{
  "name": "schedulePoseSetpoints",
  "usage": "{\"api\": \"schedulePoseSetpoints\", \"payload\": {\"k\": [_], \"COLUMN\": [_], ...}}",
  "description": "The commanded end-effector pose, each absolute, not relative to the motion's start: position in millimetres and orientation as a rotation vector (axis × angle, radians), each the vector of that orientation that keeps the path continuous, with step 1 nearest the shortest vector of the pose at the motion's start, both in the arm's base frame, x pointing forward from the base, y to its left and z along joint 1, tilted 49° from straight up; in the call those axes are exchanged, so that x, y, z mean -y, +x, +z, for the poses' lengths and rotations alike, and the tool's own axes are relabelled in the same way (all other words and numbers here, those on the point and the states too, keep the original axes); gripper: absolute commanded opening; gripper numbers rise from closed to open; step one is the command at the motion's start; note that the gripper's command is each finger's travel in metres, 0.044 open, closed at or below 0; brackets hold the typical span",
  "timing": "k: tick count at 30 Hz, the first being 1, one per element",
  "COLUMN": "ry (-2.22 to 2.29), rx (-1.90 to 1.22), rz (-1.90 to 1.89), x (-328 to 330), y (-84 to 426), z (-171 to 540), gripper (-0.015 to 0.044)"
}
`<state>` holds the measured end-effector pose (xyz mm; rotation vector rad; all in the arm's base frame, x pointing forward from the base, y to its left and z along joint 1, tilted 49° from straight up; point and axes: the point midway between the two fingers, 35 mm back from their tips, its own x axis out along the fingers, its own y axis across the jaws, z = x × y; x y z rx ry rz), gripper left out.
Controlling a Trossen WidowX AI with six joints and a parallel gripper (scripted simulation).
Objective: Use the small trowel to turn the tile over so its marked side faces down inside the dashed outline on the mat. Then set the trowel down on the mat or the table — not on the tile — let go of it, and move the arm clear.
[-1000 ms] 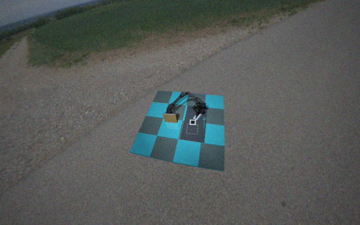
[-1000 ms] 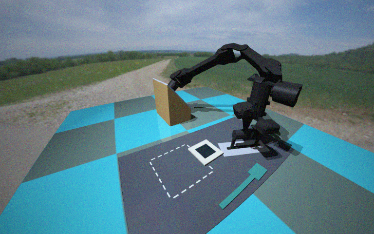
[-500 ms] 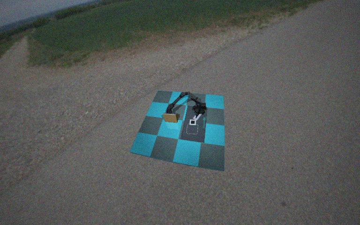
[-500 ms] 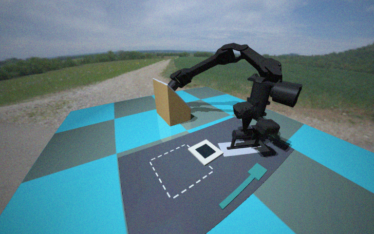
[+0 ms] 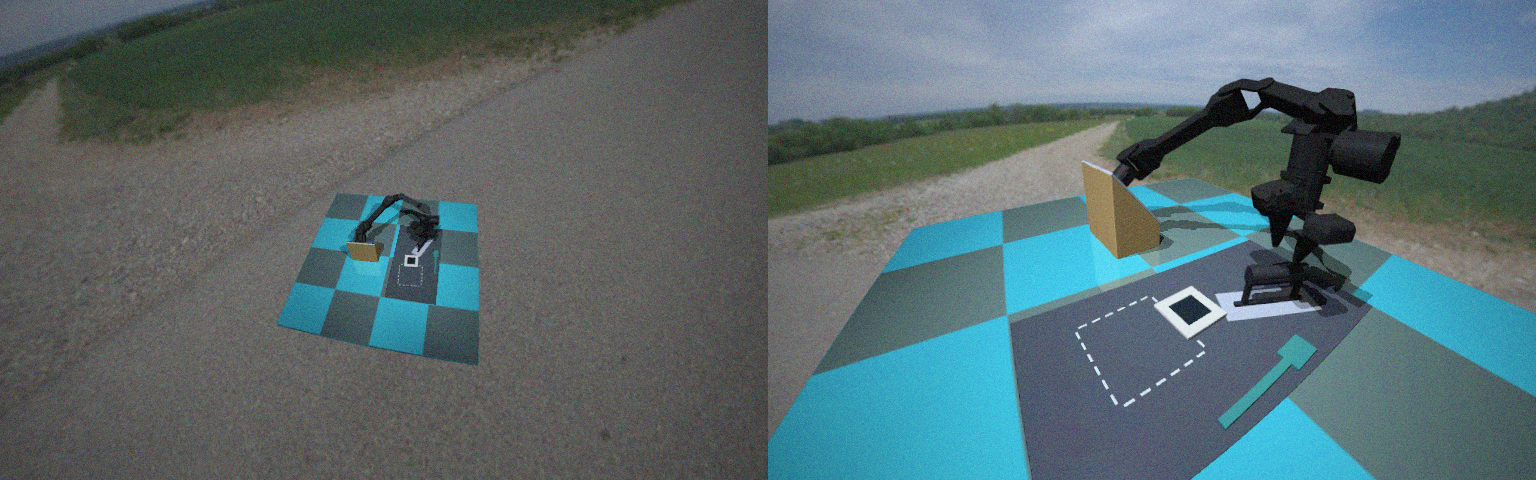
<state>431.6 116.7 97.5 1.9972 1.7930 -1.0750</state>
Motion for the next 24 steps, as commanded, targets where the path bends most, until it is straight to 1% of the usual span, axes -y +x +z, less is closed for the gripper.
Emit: {"api": "schedulePoseSetpoints", "payload": {"k": [1,6,24], "ry": [1.998,1.956,1.544], "rx": [-1.791,-1.780,-1.633], "rz": [-1.074,-1.007,-0.496], "x": [-111,-111,-114], "y": [432,431,428], "z": [102,100,87], "gripper": [0.0300,0.0300,0.0300]}}
